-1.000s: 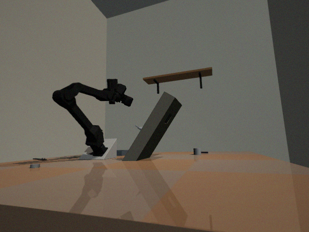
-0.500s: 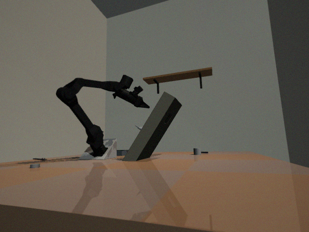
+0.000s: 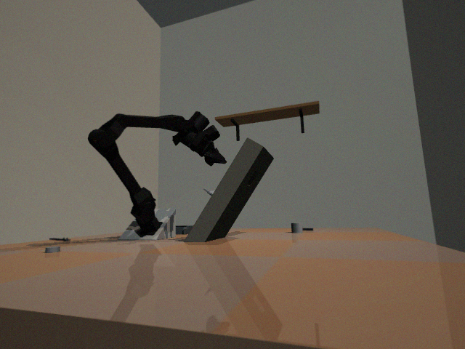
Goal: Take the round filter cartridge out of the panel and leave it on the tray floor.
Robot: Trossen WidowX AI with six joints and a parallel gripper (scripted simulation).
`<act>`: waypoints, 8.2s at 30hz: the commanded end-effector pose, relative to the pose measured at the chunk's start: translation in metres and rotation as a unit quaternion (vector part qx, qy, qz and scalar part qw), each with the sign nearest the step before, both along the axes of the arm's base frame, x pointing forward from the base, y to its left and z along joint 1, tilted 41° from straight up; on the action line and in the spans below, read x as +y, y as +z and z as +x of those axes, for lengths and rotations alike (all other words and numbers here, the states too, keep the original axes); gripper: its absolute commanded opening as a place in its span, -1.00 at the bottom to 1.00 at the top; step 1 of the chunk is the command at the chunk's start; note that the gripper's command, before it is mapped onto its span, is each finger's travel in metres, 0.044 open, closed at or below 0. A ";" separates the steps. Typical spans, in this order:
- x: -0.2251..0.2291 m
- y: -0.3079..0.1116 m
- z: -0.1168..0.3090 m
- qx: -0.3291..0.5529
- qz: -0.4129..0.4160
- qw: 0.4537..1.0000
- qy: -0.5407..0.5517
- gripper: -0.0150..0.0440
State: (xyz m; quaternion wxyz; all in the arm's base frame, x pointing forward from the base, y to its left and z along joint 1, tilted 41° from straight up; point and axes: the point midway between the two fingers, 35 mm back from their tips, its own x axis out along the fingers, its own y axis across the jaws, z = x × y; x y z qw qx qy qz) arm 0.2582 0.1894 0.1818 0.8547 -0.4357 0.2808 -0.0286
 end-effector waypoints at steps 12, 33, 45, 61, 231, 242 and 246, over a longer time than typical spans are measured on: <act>-0.005 -0.007 0.015 0.000 -0.006 1.000 -0.003 -0.11; -0.016 -0.021 0.044 -0.003 -0.006 1.000 -0.002 -0.11; -0.018 -0.023 0.048 -0.004 -0.007 1.000 -0.002 -0.11; -0.018 -0.023 0.049 -0.004 -0.007 1.000 -0.002 -0.11; -0.044 -0.047 -0.029 0.221 -0.613 0.685 0.326 -0.11; -0.038 -0.039 -0.026 0.214 -0.611 0.690 0.323 -0.11; -0.010 -0.010 -0.006 0.213 -0.611 0.690 0.323 -0.11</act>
